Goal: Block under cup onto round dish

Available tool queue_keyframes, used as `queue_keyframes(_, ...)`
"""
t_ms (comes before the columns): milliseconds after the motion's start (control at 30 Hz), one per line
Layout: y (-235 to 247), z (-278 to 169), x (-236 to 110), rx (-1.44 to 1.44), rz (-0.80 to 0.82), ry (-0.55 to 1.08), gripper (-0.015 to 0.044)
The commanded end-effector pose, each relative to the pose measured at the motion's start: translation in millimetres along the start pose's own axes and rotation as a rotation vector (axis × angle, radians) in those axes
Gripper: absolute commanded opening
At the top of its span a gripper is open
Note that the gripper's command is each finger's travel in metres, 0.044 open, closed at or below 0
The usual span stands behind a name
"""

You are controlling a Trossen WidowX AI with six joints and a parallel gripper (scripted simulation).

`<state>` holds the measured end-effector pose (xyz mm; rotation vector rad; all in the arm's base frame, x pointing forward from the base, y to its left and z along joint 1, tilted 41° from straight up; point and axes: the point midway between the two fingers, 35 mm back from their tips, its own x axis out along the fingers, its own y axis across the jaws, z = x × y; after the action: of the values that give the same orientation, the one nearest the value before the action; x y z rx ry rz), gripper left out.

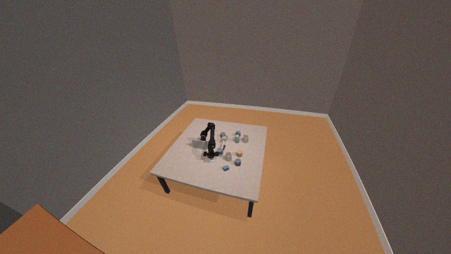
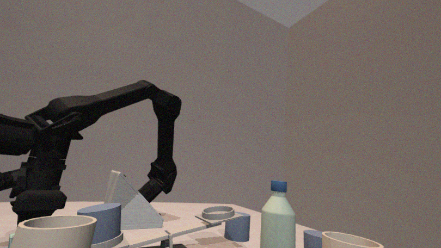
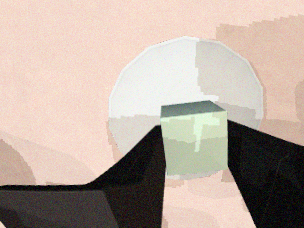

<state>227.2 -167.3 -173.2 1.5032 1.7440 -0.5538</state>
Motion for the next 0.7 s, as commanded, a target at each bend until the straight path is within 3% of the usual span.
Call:
queue_keyframes(0, 0.3, 0.1, -0.5, -0.001, 0.000, -0.001, 0.0131)
queue_keyframes(333, 0.3, 0.1, -0.5, -0.001, 0.000, -0.001, 0.0394)
queue_keyframes(400, 0.6, 0.9, -13.0, 0.000, 0.000, -0.001, 0.0440)
queue_keyframes(500, -0.1, 0.3, -54.8, 0.005, 0.001, 0.001, 0.0440)
queue_keyframes(667, -0.3, 0.2, -60.5, 0.005, 0.002, 0.000, 0.0440)
